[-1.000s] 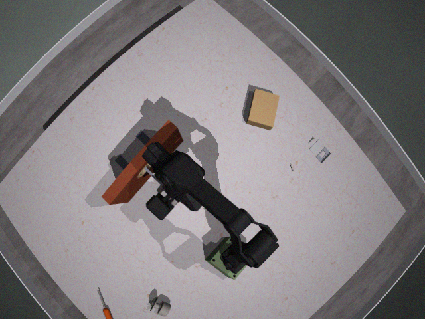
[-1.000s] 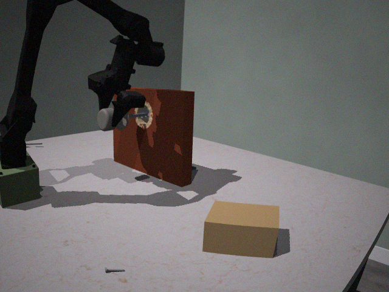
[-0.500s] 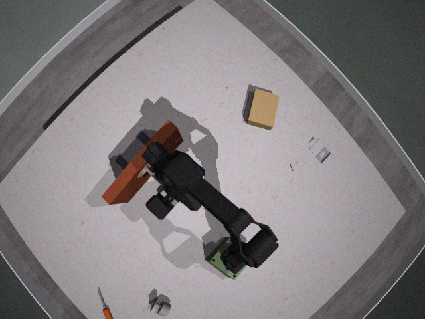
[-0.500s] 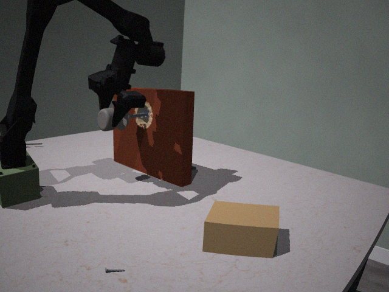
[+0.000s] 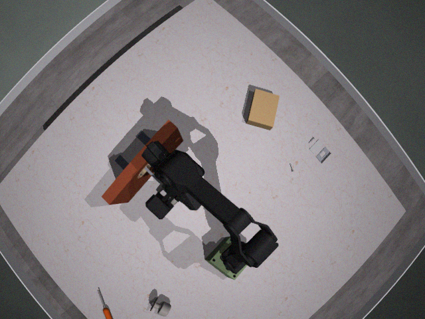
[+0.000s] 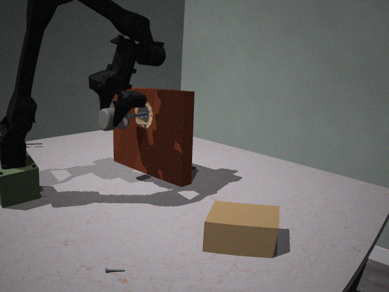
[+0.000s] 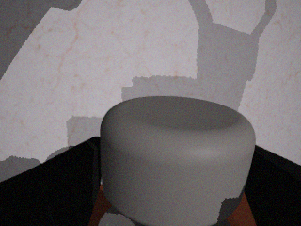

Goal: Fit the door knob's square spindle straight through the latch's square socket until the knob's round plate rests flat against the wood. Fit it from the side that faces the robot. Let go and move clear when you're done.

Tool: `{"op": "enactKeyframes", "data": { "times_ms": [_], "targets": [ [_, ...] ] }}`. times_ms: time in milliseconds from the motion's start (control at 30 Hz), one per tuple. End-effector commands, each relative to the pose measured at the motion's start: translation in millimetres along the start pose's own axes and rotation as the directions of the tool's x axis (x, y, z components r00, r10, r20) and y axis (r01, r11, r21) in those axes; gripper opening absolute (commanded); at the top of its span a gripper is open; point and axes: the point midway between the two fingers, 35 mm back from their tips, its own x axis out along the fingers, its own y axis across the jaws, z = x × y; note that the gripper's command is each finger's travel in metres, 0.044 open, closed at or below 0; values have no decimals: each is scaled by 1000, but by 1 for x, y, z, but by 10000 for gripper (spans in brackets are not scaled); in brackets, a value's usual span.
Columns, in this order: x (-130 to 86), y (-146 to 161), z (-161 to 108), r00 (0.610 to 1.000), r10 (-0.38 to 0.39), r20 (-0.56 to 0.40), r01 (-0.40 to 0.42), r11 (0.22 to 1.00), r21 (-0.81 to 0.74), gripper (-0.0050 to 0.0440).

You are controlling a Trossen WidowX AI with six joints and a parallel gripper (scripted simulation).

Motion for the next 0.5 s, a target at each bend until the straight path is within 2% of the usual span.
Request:
{"op": "enactKeyframes", "data": {
  "times_ms": [0,467],
  "targets": [
    [-3,0,-3,1000,0,-15,0,1000,-5,0],
    [-3,-1,-10,1000,0,-15,0,1000,-5,0]
  ]
}}
